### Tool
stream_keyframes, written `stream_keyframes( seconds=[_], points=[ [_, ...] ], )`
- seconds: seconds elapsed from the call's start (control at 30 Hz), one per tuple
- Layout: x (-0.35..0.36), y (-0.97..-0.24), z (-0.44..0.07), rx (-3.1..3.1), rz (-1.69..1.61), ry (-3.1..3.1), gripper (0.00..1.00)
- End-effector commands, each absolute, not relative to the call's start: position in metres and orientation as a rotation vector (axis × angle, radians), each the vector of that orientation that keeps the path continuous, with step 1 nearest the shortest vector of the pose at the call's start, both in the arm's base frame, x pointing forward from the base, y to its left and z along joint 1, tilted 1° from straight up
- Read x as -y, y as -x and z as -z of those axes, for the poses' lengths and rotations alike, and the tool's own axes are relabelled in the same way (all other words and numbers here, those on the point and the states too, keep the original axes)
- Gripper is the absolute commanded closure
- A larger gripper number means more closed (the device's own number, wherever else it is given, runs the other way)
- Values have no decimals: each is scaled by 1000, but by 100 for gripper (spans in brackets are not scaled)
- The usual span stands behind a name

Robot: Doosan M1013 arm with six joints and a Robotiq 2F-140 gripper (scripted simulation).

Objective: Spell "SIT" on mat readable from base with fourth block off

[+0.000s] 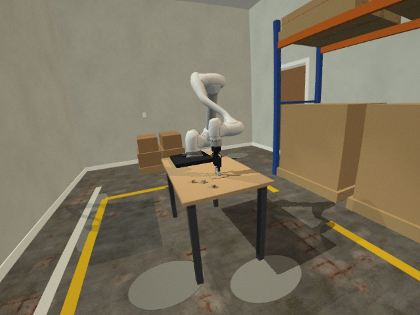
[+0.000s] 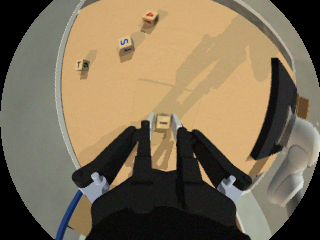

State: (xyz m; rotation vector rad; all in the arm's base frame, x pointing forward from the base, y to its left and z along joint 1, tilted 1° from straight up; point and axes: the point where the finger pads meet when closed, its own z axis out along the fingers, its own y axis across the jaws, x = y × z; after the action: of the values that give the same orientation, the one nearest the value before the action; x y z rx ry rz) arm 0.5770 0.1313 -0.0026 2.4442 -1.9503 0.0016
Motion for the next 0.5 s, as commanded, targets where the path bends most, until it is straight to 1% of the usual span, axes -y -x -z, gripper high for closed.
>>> stream_keyframes(
  seconds=[0.0, 0.47],
  points=[
    [-131, -577, 2, 1950, -1, -2444, 75],
    [-131, -577, -5, 1950, -1, -2444, 75]
  ],
)
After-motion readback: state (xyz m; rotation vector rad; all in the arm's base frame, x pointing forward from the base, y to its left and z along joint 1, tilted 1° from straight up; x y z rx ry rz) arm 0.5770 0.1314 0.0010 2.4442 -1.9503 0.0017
